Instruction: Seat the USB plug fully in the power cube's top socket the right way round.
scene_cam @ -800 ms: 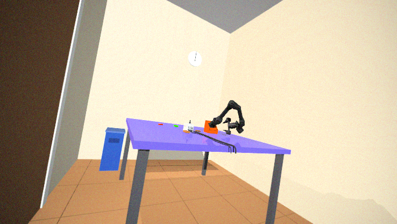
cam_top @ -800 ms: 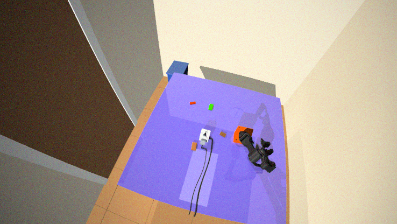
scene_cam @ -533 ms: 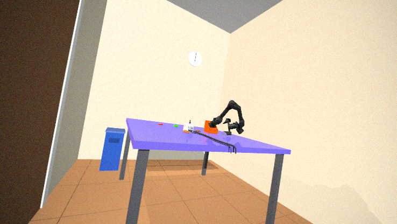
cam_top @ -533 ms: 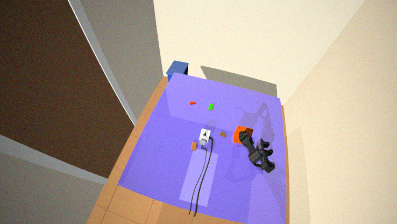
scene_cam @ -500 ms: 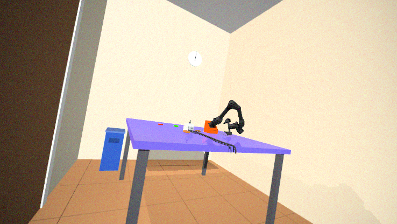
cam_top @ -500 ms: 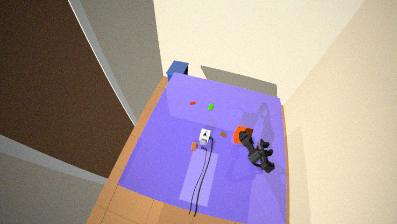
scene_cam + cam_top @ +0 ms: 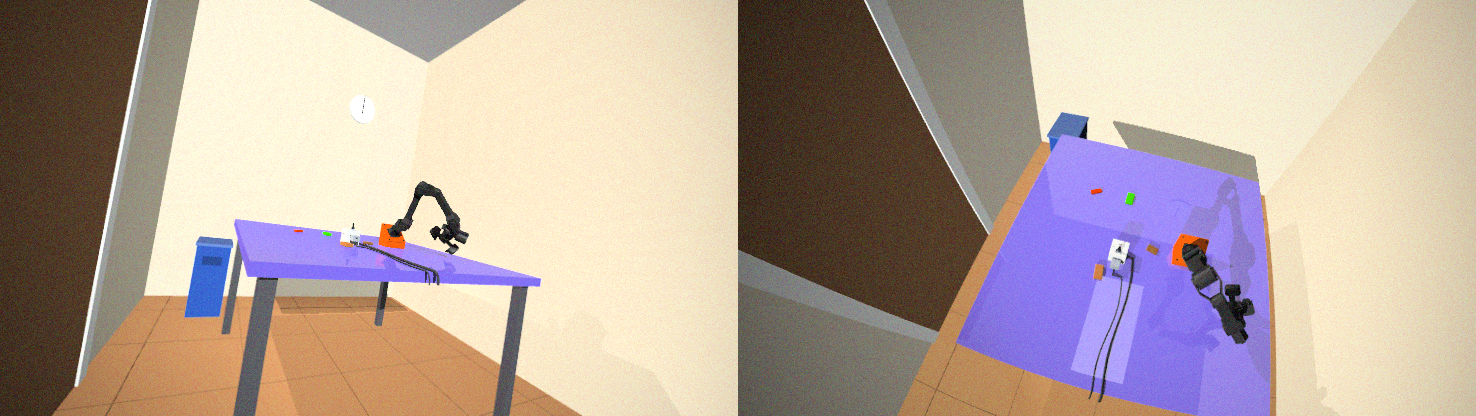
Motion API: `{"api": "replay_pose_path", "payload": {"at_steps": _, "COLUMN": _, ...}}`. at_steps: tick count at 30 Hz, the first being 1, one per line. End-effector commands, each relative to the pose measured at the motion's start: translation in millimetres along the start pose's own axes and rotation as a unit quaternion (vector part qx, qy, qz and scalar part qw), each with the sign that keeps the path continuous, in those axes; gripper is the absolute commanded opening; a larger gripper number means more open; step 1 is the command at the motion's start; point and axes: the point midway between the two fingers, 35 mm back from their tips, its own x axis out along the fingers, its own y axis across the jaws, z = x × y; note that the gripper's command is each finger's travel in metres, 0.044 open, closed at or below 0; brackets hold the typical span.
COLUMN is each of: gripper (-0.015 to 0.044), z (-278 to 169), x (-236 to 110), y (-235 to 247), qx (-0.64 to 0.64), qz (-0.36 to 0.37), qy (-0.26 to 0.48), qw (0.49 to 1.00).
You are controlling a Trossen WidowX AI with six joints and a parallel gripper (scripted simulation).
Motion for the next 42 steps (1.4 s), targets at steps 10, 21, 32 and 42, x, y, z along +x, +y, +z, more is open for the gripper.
{"api": "replay_pose_path", "payload": {"at_steps": 10, "gripper": 0.0440, "z": -42.3, "x": -177.4, "y": -126.7, "qx": 0.065, "qz": -0.379, "qy": 0.009, "qw": 0.923}}
{"api": "replay_pose_path", "payload": {"at_steps": 21, "gripper": 0.0440, "z": -166.1, "x": -300.2, "y": -104.5, "qx": 0.387, "qz": -0.533, "qy": 0.050, "qw": 0.751}}
{"api": "replay_pose_path", "payload": {"at_steps": 32, "gripper": 0.0440, "z": -295.8, "x": -340.1, "y": 13.2, "qx": 0.740, "qz": -0.532, "qy": -0.001, "qw": 0.412}}
{"api": "replay_pose_path", "payload": {"at_steps": 42, "gripper": 0.0440, "z": -368.9, "x": -331.2, "y": 125.1, "qx": 0.873, "qz": -0.467, "qy": -0.085, "qw": 0.113}}
